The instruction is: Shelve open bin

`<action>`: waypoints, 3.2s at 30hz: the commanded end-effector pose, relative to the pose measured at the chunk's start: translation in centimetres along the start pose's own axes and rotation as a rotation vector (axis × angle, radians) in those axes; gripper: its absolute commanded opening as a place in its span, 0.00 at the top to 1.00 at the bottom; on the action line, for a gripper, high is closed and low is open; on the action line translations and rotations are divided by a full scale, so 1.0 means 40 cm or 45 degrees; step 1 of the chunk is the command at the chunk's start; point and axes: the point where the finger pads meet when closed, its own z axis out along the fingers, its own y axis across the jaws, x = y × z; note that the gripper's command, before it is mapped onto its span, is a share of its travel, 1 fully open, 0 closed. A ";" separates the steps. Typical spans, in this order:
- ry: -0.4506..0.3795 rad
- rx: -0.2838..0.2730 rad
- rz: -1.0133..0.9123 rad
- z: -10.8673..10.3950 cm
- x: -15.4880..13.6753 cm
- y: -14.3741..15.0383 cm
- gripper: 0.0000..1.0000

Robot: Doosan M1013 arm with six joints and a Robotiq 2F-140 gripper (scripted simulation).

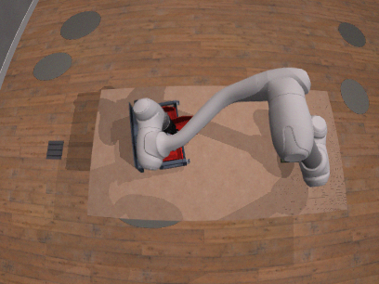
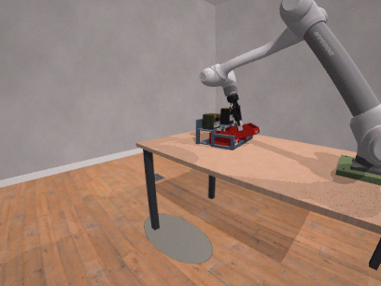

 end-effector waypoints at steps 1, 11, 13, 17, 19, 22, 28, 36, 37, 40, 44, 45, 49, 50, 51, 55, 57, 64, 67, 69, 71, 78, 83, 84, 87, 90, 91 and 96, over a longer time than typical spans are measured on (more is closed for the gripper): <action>0.000 0.007 0.001 -0.008 0.004 -0.009 1.00; 0.000 0.007 0.001 -0.008 0.004 -0.009 1.00; 0.000 0.007 0.001 -0.008 0.004 -0.009 1.00; 0.000 0.007 0.001 -0.008 0.004 -0.009 1.00; 0.000 0.007 0.001 -0.008 0.004 -0.009 1.00; 0.000 0.007 0.001 -0.008 0.004 -0.009 1.00; 0.000 0.007 0.001 -0.008 0.004 -0.009 1.00; 0.000 0.007 0.001 -0.007 0.004 -0.009 1.00; 0.000 0.007 0.001 -0.007 0.004 -0.009 1.00; 0.000 0.007 0.001 -0.006 0.004 -0.009 1.00; 0.000 0.007 0.001 -0.006 0.005 -0.009 1.00; 0.000 0.007 0.001 -0.006 0.005 -0.009 1.00; 0.000 0.007 0.001 -0.004 0.005 -0.009 1.00; 0.000 0.007 0.001 -0.004 0.005 -0.009 1.00; 0.000 0.007 0.001 -0.003 0.005 -0.009 1.00; 0.000 0.007 0.001 -0.001 0.006 -0.010 1.00; 0.000 0.007 0.001 0.000 0.006 -0.010 1.00; 0.000 0.008 0.001 0.003 0.007 -0.010 1.00; 0.000 0.008 0.001 0.005 0.008 -0.010 1.00; 0.000 0.008 0.001 0.007 0.008 -0.010 1.00; 0.000 0.008 0.001 0.008 0.009 -0.010 1.00; 0.000 0.009 0.001 0.013 0.010 -0.011 1.00; 0.000 0.009 0.001 0.017 0.011 -0.011 1.00; 0.000 0.009 0.001 0.018 0.011 -0.011 1.00; 0.000 0.009 0.001 0.020 0.012 -0.011 1.00; 0.001 0.010 0.001 0.023 0.013 -0.011 1.00; 0.001 0.010 0.001 0.024 0.013 -0.011 1.00; 0.001 0.010 0.001 0.026 0.014 -0.012 1.00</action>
